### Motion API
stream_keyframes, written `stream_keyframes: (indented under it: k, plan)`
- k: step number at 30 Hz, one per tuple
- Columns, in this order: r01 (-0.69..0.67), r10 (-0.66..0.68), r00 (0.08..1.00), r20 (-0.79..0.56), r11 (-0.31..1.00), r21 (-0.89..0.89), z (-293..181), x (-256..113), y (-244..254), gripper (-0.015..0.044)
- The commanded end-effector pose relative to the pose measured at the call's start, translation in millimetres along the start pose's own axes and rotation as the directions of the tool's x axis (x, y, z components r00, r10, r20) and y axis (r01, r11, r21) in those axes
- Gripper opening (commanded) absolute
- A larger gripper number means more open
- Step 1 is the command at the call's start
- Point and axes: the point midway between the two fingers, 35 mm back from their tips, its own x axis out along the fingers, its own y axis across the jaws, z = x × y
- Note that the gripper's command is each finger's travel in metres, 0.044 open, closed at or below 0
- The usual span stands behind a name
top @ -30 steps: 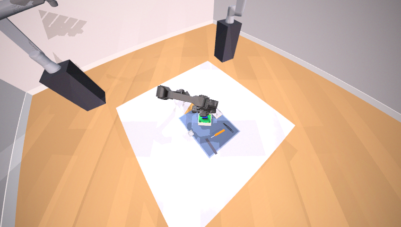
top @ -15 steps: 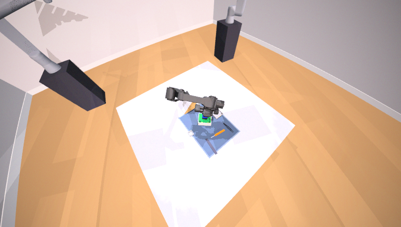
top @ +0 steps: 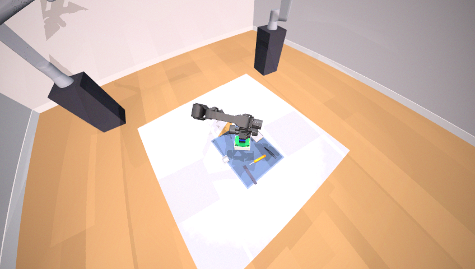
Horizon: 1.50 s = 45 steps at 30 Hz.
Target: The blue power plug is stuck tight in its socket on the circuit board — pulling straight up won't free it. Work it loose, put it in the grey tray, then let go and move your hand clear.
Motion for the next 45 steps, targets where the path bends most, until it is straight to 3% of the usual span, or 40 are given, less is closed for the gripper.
stream_keyframes:
  k: [1, 11, 21, 41, 45]
  plan:
    - [-0.051, 0.052, 0.999, 0.009, 0.999, -0.017, -1.8, -23.0, -2.0, 0.0]
    - [-0.051, 0.051, 0.999, 0.01, 0.999, -0.016, -1.3, 7.6, -0.6, 0.0]
    - [-0.051, 0.051, 0.999, 0.01, 0.999, -0.016, -1.3, 7.6, -0.6, 0.0249]
    - [-0.05, 0.051, 0.999, 0.011, 0.999, -0.016, -1.0, 25.4, 0.1, 0.0249]
    - [-0.05, 0.051, 0.999, 0.011, 0.999, -0.016, -1.0, 25.4, 0.1, 0.0144]
